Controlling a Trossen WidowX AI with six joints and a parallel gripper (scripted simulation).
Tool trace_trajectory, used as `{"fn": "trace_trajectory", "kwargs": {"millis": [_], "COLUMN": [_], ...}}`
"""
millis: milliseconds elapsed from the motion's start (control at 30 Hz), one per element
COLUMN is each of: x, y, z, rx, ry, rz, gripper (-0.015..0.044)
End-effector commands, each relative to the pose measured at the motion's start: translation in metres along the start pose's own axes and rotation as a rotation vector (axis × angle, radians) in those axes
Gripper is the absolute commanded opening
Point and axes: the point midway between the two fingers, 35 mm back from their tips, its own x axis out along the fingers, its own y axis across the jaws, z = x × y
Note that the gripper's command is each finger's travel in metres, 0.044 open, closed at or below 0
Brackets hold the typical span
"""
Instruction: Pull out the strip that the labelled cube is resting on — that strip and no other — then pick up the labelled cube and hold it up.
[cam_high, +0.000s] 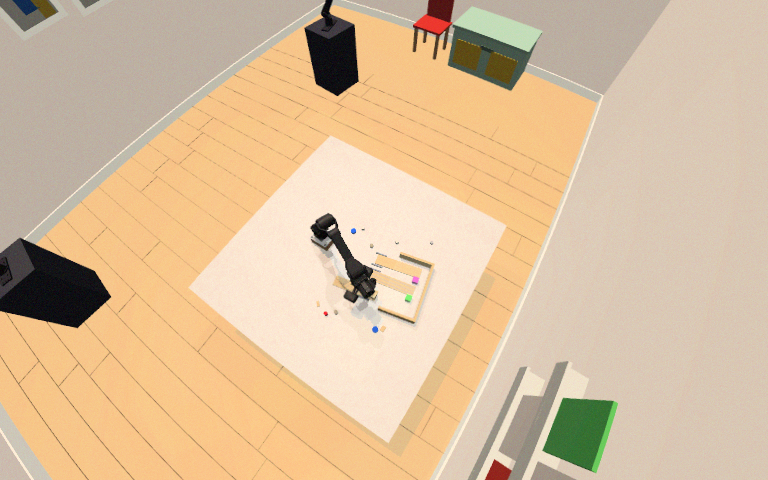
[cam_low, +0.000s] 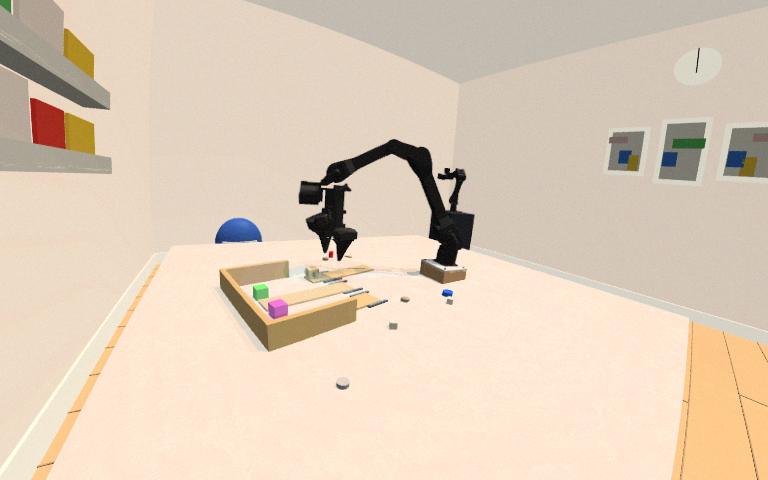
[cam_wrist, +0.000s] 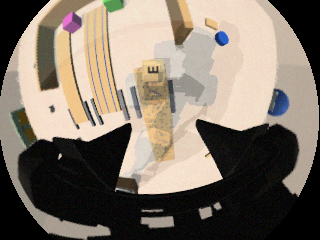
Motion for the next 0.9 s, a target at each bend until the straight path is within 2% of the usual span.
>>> {"fn": "trace_trajectory", "kwargs": {"millis": [0, 567, 800, 867], "x": [-0.002, -0.009, 0.000, 0.003], "y": [0.002, 0.012, 0.012, 0.012], "z": [0.015, 0.069, 0.070, 0.070], "rx": [0.005, 0.004, 0.004, 0.004], "ry": [-0.002, -0.007, -0.007, -0.007], "rz": [0.005, 0.005, 0.005, 0.006], "gripper": [0.0440, 0.0440, 0.0256, 0.0250]}}
